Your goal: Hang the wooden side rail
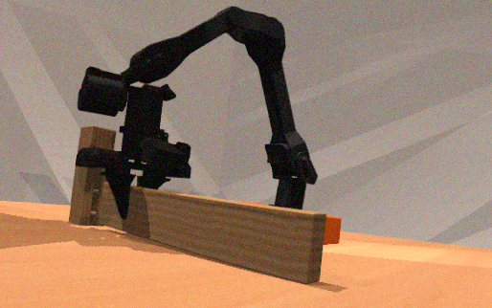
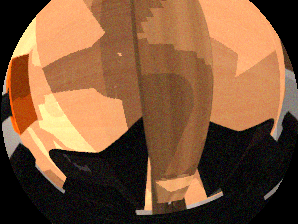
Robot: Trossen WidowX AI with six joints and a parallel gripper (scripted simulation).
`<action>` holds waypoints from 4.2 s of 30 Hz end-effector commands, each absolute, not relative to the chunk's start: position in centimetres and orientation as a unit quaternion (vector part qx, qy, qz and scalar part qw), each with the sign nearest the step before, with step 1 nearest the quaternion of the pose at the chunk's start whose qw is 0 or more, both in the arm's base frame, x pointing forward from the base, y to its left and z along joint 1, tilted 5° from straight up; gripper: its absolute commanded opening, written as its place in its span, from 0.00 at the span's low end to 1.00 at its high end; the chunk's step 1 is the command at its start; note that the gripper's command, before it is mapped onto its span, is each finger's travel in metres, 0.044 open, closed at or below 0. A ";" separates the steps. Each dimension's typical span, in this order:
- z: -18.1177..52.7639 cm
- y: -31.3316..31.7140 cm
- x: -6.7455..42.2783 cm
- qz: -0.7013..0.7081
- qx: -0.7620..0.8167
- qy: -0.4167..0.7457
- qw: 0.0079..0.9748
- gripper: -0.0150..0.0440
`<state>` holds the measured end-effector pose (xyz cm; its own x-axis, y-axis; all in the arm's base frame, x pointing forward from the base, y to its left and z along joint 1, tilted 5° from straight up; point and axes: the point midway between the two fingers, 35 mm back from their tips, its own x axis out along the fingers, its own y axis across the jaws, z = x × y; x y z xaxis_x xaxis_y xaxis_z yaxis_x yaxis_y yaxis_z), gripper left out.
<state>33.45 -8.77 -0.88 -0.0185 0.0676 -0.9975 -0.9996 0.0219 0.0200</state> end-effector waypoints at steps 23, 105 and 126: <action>0.1 -8.9 33.7 0.515 -0.479 0.488 0.517 0.25; 0.4 -9.3 33.9 0.515 -0.479 0.488 0.517 0.25; 0.3 -9.5 34.0 0.515 -0.479 0.488 0.517 0.25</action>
